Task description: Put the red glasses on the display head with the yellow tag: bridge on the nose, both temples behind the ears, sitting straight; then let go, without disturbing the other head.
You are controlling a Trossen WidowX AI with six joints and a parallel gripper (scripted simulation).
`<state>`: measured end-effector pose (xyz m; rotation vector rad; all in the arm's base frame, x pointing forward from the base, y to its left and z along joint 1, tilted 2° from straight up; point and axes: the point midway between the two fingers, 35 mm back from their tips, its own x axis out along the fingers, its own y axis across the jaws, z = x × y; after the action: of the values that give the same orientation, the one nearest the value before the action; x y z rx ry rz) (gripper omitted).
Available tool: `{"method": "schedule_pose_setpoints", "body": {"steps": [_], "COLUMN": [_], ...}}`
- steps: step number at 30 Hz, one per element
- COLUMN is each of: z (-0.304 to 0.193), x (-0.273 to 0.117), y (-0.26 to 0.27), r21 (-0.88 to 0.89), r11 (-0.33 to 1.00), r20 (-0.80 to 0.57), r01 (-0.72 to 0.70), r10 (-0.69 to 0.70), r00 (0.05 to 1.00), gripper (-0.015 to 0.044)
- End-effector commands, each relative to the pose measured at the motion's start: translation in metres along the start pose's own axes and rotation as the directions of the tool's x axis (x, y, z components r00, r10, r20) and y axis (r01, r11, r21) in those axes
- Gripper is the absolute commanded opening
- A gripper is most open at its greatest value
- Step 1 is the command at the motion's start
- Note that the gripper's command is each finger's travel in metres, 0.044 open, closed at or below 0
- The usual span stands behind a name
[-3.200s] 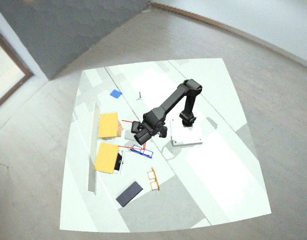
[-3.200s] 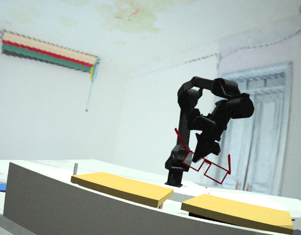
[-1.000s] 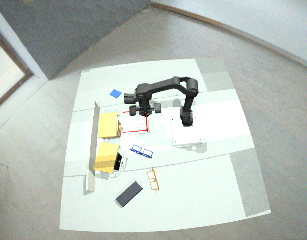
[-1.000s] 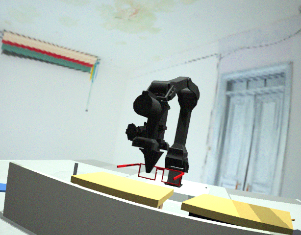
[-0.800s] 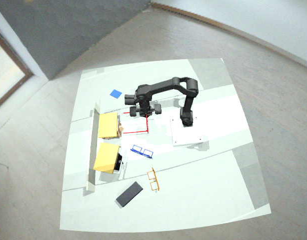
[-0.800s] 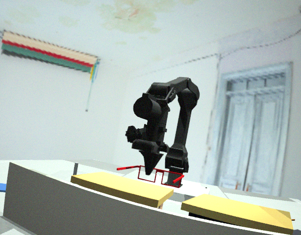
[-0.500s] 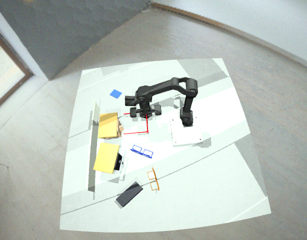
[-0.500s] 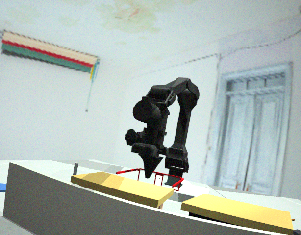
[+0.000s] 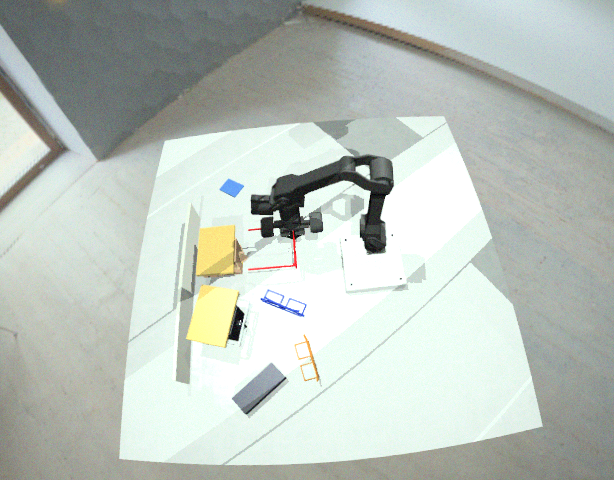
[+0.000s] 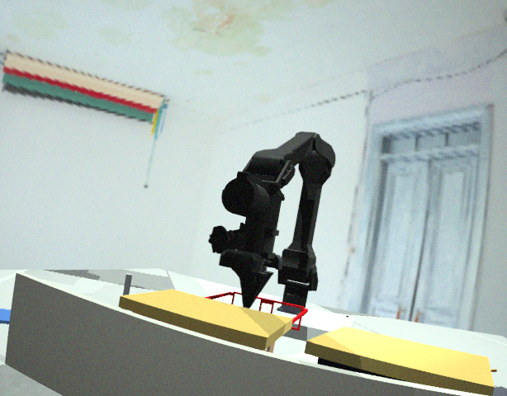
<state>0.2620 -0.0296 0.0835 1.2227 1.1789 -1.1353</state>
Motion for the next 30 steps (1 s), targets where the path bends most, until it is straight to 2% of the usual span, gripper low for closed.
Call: {"method": "schedule_pose_setpoints", "body": {"steps": [1,30], "z": [0.001,0.001], "x": [0.002,0.003], "y": [0.000,0.038], "r21": [0.003,0.003], "r11": [1.000,1.000], "r20": [0.005,0.005], "r01": [0.003,0.000], "r10": [-0.003,0.000], "r00": [1.000,1.000], "gripper": [0.0000,0.0000]}}
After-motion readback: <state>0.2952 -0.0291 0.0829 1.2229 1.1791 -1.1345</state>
